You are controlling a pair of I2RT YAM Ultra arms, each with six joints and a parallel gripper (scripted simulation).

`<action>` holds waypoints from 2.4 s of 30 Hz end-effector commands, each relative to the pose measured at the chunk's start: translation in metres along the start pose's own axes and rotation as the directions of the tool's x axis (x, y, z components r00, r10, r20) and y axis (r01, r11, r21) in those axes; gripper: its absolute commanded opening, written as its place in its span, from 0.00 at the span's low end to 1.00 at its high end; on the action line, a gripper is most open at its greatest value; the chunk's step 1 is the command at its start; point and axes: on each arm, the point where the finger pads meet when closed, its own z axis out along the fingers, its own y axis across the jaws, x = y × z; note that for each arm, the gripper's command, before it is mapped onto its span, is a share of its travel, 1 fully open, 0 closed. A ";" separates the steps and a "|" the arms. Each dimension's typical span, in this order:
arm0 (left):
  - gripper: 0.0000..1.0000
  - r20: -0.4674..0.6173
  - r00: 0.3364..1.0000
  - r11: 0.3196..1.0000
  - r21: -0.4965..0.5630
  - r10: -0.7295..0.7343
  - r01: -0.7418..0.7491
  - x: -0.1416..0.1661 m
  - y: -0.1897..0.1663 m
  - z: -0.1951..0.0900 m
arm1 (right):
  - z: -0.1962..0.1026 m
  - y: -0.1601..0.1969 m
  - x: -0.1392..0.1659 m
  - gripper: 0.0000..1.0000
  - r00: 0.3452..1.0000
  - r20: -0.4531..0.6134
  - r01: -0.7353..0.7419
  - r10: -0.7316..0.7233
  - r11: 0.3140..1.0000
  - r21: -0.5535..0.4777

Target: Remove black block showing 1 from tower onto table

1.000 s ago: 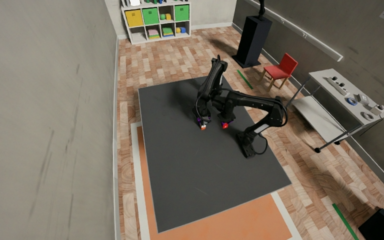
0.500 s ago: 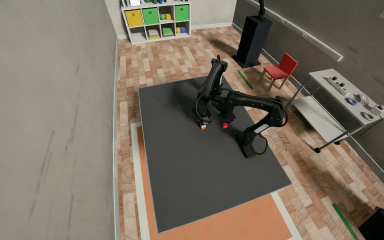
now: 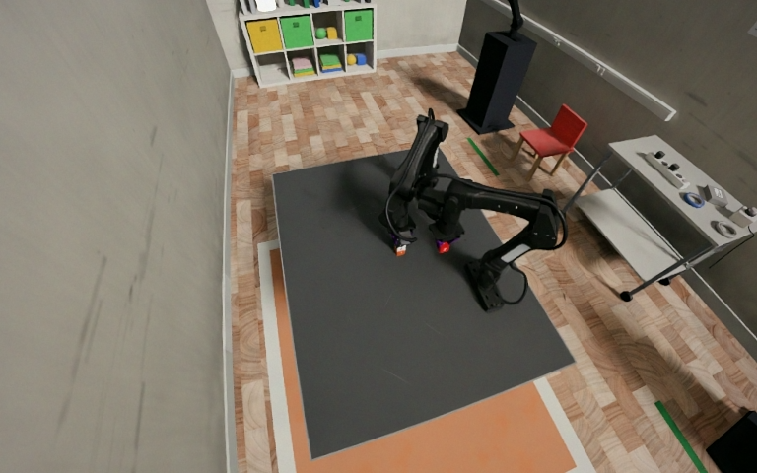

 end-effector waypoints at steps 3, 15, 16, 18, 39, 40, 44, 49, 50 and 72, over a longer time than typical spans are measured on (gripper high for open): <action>0.27 0.029 1.000 1.000 -0.029 0.002 -0.002 -0.002 0.000 -0.008 | -0.003 -0.002 -0.003 0.26 1.000 0.028 0.009 -0.009 1.000 0.015; 0.27 0.029 1.000 1.000 -0.029 0.002 -0.002 -0.002 0.000 -0.008 | -0.043 -0.001 -0.013 0.27 0.999 0.032 0.007 -0.007 1.000 0.007; 0.27 0.029 1.000 1.000 -0.029 0.002 -0.002 -0.002 0.000 -0.008 | -0.043 -0.001 -0.013 0.27 0.999 0.032 0.007 -0.007 1.000 0.007; 0.27 0.029 1.000 1.000 -0.029 0.002 -0.002 -0.002 0.000 -0.008 | -0.043 -0.001 -0.013 0.27 0.999 0.032 0.006 -0.007 1.000 0.007; 0.27 0.029 1.000 1.000 -0.029 0.002 -0.002 -0.002 0.000 -0.008 | -0.026 0.057 0.068 0.27 1.000 0.019 0.014 -0.014 1.000 0.028; 0.27 0.029 1.000 1.000 -0.029 0.002 -0.002 -0.002 0.000 -0.008 | -0.026 0.057 0.068 0.27 1.000 0.019 0.014 -0.014 1.000 0.028; 0.27 0.029 1.000 1.000 -0.029 0.002 -0.002 -0.002 0.000 -0.008 | -0.017 0.070 0.084 0.27 1.000 0.023 0.013 -0.014 1.000 0.016; 0.27 0.029 1.000 1.000 -0.029 0.002 -0.002 -0.002 0.000 -0.008 | -0.009 0.084 0.101 0.27 1.000 0.014 0.008 -0.009 1.000 0.004; 0.27 0.029 1.000 1.000 -0.029 0.002 -0.002 -0.002 0.000 -0.008 | -0.009 0.085 0.103 0.27 1.000 0.013 0.007 -0.008 1.000 0.003; 0.27 0.029 1.000 1.000 -0.029 0.002 -0.002 -0.002 0.000 -0.008 | 0.011 0.087 0.109 0.27 1.000 -0.008 -0.001 0.001 1.000 -0.009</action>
